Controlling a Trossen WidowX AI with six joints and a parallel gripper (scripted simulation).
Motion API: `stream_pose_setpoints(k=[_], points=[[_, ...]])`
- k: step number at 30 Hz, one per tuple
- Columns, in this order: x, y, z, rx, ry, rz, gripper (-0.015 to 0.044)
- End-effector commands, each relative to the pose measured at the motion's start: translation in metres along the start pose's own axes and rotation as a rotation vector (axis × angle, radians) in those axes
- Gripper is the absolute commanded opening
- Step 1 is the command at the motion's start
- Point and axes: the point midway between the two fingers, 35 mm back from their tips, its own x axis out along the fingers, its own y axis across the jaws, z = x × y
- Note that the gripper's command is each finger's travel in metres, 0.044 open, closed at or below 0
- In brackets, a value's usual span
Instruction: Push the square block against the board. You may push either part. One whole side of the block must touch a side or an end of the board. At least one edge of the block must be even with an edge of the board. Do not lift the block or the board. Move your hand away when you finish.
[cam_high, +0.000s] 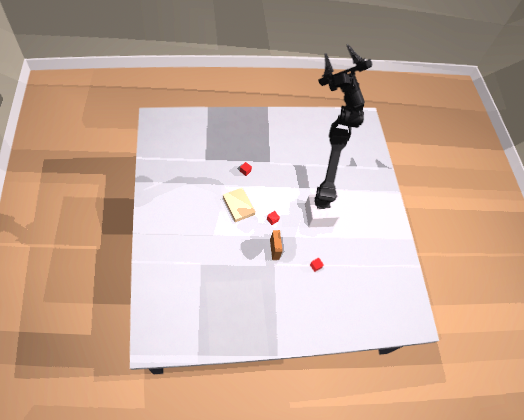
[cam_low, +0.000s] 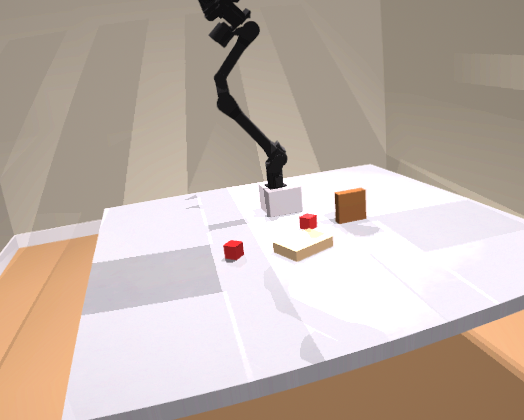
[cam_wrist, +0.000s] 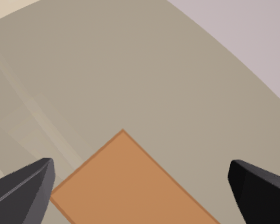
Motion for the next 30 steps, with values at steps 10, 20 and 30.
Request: stream_pose_setpoints(k=[10, 20, 30], points=[[-0.014, -0.010, 0.034, -0.131, -0.090, -0.066, 0.0138], [-0.033, -0.011, 0.064, -0.187, -0.172, -0.111, 0.0000], [-0.058, -0.019, 0.107, -0.370, -0.280, -0.217, 0.0000]])
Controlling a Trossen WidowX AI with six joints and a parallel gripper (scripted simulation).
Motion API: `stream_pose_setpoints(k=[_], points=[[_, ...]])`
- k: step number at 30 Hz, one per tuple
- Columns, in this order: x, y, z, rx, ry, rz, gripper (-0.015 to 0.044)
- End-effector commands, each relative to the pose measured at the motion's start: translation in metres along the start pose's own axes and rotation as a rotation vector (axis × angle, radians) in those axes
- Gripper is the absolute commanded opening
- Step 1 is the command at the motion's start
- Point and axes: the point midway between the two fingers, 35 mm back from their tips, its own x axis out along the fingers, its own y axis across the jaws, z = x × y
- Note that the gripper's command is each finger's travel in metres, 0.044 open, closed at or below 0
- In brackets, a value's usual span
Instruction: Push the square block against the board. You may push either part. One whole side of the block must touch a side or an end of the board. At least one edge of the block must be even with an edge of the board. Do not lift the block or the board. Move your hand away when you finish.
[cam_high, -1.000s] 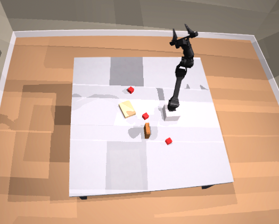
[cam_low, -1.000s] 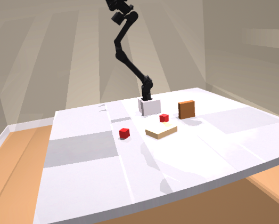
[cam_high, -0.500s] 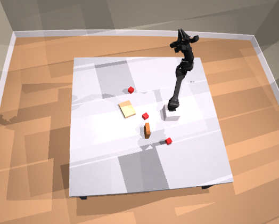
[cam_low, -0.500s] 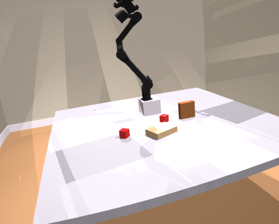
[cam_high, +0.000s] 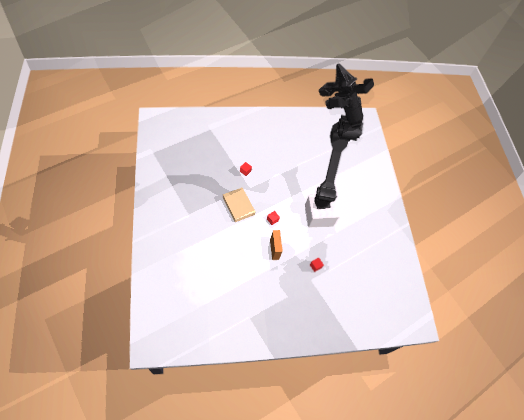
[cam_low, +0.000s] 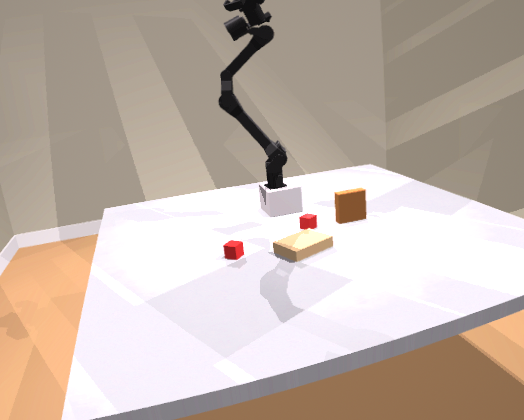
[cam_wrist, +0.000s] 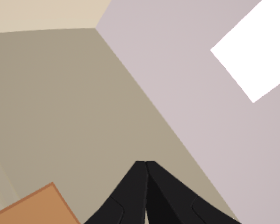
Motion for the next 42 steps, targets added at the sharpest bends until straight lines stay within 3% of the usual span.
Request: stream_pose_setpoints(k=[1, 22, 42], points=[[-0.008, -0.013, 0.024, -0.096, -0.052, -0.056, 0.0000], [-0.065, -0.053, 0.156, -0.662, -0.326, -0.398, 0.0000], [-0.144, -0.032, 0.267, -1.161, -0.540, -0.738, 0.0000]])
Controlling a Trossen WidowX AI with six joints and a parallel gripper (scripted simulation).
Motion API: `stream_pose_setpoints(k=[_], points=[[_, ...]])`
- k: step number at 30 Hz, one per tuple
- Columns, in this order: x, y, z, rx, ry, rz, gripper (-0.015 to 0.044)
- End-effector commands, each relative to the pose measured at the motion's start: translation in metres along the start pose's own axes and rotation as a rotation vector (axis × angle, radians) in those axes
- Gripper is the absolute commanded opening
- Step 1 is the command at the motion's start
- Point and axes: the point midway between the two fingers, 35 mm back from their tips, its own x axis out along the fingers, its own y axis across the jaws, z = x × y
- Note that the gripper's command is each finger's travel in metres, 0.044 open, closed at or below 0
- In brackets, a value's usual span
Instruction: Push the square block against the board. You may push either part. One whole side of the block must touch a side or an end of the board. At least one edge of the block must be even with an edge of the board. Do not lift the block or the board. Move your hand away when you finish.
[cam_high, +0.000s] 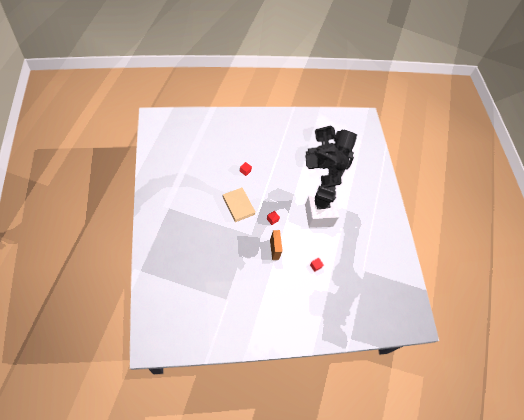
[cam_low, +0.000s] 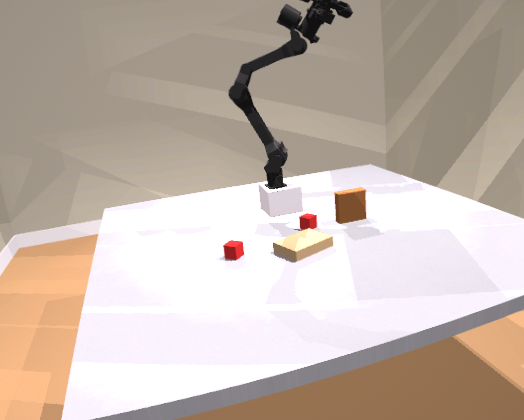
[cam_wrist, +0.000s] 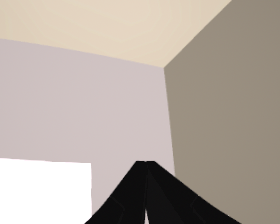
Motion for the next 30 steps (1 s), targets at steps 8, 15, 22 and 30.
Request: stream_pose_setpoints(k=[8, 15, 22, 30], points=[[-0.005, -0.067, 0.045, -0.259, -0.084, -0.219, 0.0000], [-0.016, -0.109, 0.080, -0.424, -0.132, -0.386, 0.0000], [-0.034, -0.146, 0.119, -0.579, -0.172, -0.564, 0.0000], [-0.063, -0.183, 0.162, -0.743, -0.204, -0.778, 0.0000]])
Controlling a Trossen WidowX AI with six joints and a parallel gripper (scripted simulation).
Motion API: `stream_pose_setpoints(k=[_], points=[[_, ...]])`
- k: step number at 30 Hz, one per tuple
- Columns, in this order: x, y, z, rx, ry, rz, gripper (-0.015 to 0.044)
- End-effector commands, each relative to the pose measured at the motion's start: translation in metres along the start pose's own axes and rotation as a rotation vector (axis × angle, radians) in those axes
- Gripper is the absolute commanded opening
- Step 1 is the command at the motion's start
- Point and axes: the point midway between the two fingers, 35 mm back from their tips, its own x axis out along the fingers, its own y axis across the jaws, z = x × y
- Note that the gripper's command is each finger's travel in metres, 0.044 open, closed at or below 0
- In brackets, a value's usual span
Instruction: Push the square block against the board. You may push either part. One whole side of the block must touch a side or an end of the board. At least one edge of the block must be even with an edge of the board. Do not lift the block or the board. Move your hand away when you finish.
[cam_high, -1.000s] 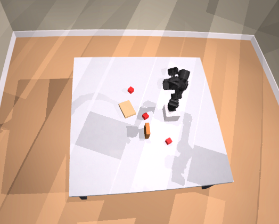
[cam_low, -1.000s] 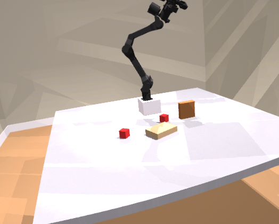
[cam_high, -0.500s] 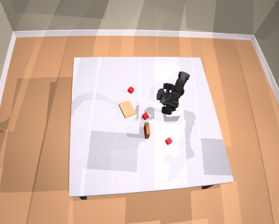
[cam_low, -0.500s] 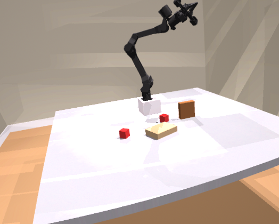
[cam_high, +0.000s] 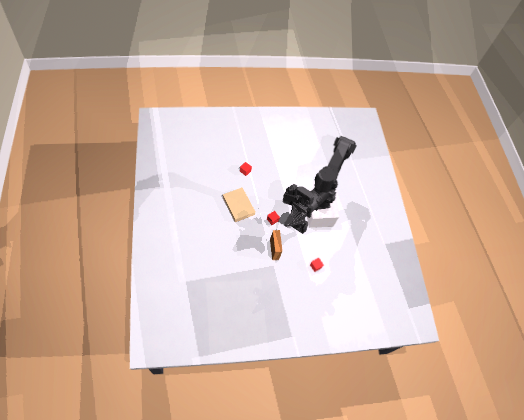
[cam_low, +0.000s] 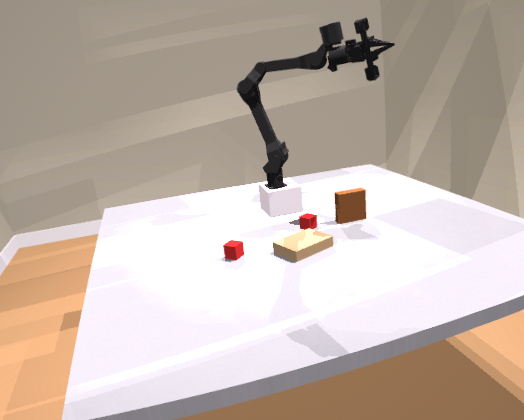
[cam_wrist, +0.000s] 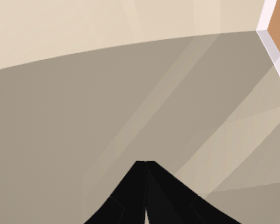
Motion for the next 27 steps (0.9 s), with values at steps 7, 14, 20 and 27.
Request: stream_pose_setpoints(k=[7, 14, 20, 27], points=[[0.008, -0.077, 0.013, -0.200, -0.001, -0.254, 0.0000], [0.003, -0.132, 0.026, -0.339, 0.018, -0.451, 0.0000], [-0.008, -0.177, 0.038, -0.447, 0.049, -0.623, 0.0000], [-0.029, -0.225, 0.054, -0.557, 0.105, -0.826, 0.0000]])
